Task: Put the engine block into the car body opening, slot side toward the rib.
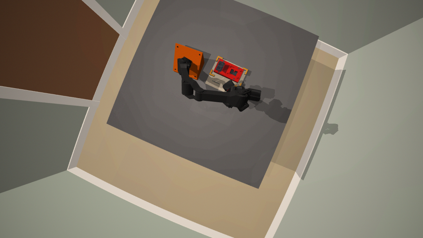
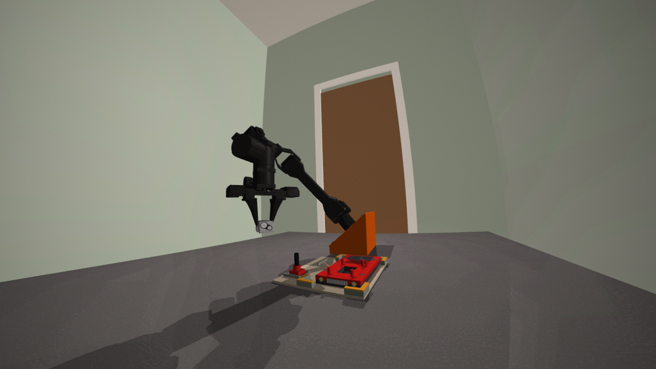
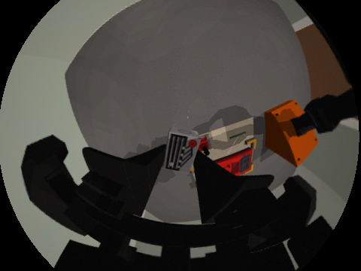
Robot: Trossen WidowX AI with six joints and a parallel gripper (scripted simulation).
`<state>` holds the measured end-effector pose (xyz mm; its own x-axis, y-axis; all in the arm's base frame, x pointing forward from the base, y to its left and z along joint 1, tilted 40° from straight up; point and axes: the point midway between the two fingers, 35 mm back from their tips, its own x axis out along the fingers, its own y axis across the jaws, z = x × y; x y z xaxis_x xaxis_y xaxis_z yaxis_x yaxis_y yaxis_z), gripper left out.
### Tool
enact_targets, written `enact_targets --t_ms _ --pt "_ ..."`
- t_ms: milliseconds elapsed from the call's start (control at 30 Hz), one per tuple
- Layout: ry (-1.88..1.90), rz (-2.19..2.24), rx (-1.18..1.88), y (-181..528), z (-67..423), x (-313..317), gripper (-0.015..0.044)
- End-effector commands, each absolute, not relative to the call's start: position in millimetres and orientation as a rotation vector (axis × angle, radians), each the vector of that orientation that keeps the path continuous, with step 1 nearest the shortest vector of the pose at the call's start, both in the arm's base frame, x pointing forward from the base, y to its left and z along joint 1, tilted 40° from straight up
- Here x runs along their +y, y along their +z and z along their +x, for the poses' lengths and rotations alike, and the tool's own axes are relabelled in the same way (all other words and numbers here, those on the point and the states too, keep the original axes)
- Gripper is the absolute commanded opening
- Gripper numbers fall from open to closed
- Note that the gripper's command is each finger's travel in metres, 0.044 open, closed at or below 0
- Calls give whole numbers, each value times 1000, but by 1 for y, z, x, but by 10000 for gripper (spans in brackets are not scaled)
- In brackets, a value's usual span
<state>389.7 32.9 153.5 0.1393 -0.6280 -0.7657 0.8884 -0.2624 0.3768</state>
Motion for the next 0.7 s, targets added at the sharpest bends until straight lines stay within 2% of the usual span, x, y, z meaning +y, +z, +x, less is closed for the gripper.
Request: enact_targets --t_ms 0,667 --pt "-1450 996 417 141 388 43 0" --pt "-1215 525 795 86 380 77 0"
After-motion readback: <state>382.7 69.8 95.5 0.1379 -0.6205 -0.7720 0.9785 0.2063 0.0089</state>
